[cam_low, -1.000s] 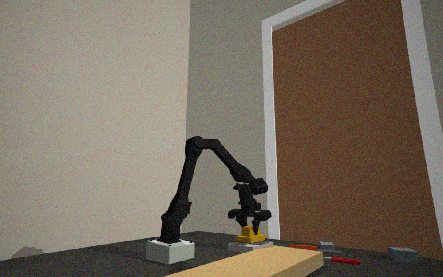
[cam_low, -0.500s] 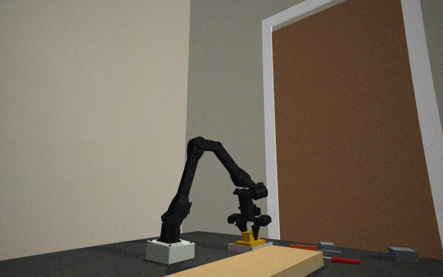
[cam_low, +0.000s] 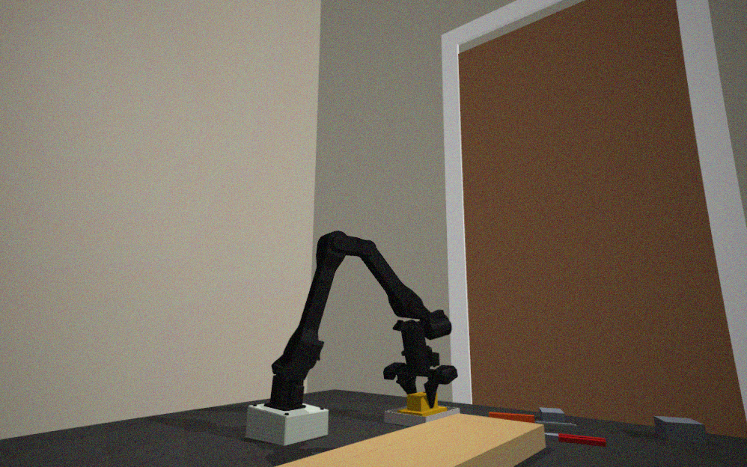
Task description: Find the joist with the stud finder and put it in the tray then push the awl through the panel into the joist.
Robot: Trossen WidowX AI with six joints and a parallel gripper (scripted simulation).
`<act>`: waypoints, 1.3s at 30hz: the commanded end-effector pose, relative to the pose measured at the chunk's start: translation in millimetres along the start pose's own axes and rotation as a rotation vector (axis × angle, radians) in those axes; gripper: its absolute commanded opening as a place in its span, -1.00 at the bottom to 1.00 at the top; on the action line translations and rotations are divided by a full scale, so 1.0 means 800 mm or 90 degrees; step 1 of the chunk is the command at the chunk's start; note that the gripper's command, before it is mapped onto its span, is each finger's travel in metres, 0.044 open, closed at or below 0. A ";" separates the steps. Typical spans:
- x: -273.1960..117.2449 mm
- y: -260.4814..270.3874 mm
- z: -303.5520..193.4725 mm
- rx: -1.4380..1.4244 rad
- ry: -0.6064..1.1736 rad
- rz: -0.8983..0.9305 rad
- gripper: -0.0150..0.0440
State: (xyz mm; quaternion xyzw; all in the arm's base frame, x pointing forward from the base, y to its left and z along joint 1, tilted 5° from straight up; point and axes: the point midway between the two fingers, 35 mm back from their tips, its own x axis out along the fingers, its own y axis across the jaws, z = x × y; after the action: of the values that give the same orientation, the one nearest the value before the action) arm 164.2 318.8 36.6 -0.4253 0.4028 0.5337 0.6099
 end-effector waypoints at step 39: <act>-0.155 -0.258 -0.330 0.569 0.127 -0.130 1.00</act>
State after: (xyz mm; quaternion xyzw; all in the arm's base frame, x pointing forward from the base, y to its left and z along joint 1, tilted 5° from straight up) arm 343.8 62.0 93.3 -0.2359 0.5852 0.2380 0.7384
